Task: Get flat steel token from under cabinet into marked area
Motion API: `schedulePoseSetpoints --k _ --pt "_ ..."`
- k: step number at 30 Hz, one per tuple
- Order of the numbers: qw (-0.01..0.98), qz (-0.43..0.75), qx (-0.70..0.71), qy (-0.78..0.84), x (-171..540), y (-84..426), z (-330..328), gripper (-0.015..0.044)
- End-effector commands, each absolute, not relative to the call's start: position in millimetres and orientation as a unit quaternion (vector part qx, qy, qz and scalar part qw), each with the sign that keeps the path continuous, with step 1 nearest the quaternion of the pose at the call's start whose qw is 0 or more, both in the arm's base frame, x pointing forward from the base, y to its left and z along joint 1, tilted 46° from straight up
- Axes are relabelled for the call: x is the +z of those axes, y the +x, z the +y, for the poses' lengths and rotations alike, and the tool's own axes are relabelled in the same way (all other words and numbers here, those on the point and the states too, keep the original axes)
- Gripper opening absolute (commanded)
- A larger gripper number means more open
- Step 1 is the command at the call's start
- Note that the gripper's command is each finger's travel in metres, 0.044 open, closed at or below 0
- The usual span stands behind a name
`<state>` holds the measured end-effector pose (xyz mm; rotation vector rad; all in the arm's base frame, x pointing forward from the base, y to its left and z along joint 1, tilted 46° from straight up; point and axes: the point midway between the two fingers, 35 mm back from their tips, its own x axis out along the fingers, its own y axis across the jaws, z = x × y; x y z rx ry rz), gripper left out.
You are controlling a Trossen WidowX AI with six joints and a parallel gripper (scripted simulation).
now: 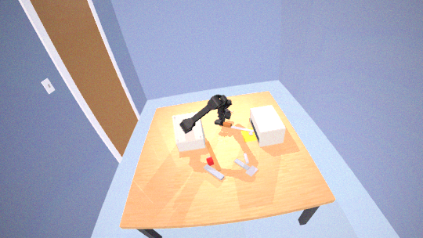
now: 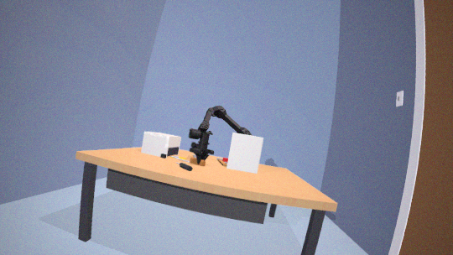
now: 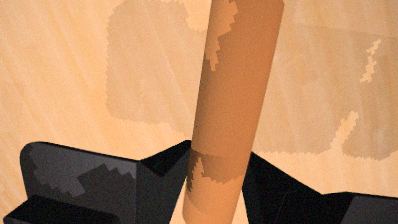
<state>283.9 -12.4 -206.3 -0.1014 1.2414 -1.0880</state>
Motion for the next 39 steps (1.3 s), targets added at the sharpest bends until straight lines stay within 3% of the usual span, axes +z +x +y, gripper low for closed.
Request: schedulePoseSetpoints --k 1,39 --pt "0.677 0.553 -0.484 -0.049 -211.0 274.3 -7.9 0.0" --pt "0.677 0.553 -0.484 -0.046 -229.6 236.7 21.9 0.0"
